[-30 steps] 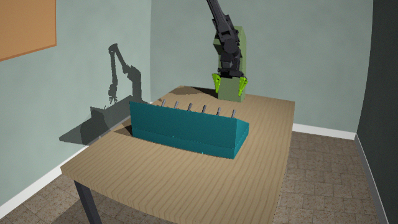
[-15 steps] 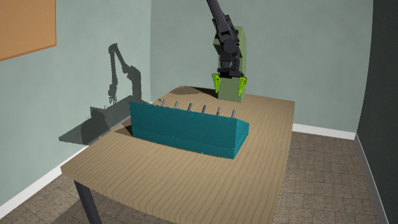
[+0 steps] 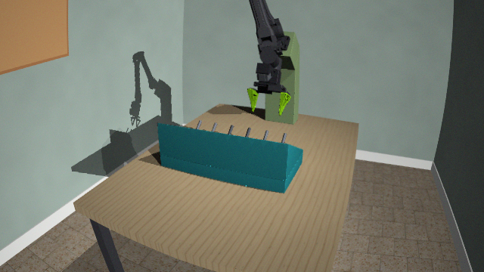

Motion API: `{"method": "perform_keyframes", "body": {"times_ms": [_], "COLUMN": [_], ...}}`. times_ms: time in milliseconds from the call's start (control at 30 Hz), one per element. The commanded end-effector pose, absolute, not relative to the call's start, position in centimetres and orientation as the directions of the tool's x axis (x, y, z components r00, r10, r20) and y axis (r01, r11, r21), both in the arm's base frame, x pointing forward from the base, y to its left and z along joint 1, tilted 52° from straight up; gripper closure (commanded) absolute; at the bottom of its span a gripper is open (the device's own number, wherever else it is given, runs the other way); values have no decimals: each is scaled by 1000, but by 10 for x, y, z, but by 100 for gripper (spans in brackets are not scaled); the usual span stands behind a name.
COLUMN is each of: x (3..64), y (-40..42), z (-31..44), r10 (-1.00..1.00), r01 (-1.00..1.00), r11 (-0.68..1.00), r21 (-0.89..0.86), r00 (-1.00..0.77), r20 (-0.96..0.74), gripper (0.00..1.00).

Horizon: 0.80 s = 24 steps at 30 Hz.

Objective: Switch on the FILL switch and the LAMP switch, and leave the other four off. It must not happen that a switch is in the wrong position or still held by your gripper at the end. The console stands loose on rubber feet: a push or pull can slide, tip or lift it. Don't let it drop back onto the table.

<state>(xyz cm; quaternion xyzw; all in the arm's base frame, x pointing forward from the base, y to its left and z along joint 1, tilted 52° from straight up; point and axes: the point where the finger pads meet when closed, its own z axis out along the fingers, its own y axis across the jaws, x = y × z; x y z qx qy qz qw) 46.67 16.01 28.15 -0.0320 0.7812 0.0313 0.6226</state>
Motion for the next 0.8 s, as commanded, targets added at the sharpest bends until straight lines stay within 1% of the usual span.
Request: {"method": "perform_keyframes", "body": {"times_ms": [0, 367, 767], "x": [465, 467, 468], "y": [146, 125, 131], "z": [297, 298, 299], "r10": [-17, -20, -23], "r01": [-84, -84, -98], "r11": [996, 996, 995], "r21": [-1, -4, -4], "r00": [-189, -190, -189], "r20": [-982, -982, -982], "gripper": [0, 0, 0]}}
